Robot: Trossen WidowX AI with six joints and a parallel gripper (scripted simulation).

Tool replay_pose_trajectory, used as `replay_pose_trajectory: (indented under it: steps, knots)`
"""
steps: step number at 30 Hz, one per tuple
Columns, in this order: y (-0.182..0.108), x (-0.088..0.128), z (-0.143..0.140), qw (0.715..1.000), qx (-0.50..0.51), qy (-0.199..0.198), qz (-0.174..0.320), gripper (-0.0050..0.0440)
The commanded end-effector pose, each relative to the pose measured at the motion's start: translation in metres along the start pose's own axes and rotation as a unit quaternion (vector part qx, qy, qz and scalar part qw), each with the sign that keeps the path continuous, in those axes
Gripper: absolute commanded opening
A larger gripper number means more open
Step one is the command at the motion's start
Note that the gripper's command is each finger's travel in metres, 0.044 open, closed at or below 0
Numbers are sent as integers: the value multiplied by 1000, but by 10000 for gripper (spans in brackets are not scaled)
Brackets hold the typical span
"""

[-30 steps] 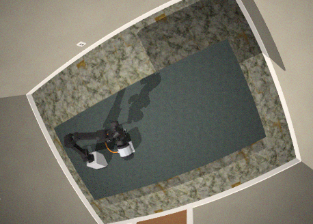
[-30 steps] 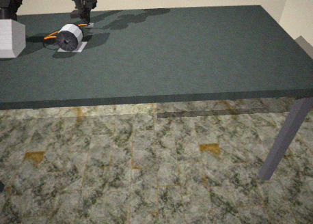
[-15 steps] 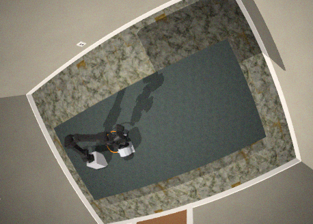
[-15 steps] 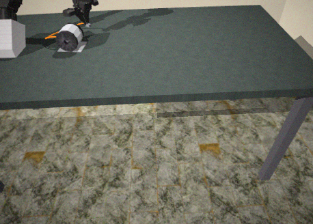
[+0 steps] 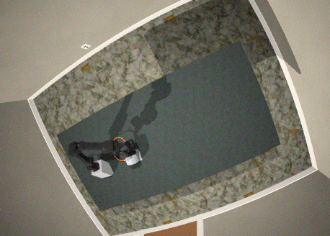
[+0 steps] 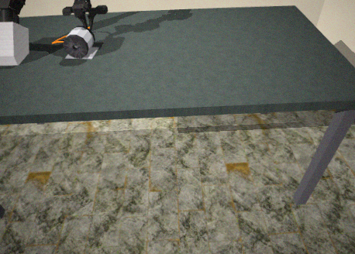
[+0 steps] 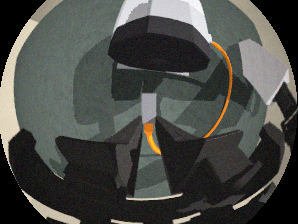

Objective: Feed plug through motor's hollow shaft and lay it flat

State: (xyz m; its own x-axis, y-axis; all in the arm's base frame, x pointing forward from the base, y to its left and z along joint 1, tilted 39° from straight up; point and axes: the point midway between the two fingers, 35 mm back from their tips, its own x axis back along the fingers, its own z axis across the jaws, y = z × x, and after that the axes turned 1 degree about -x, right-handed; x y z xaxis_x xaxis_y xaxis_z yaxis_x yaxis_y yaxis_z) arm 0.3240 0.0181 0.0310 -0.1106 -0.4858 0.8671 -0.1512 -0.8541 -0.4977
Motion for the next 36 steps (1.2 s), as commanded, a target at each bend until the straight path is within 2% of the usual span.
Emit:
replay_pose_trajectory:
  steps: [1, 8, 12, 36]
  knots:
    - [3, -1, -4, 998, -55, -10, -5, 0]
    - [3, -1, -4, 998, -55, -10, -5, 0]
    - [21, -4, -5, 998, -55, -10, -5, 0]
    - [21, -4, -5, 998, -55, -10, -5, 0]
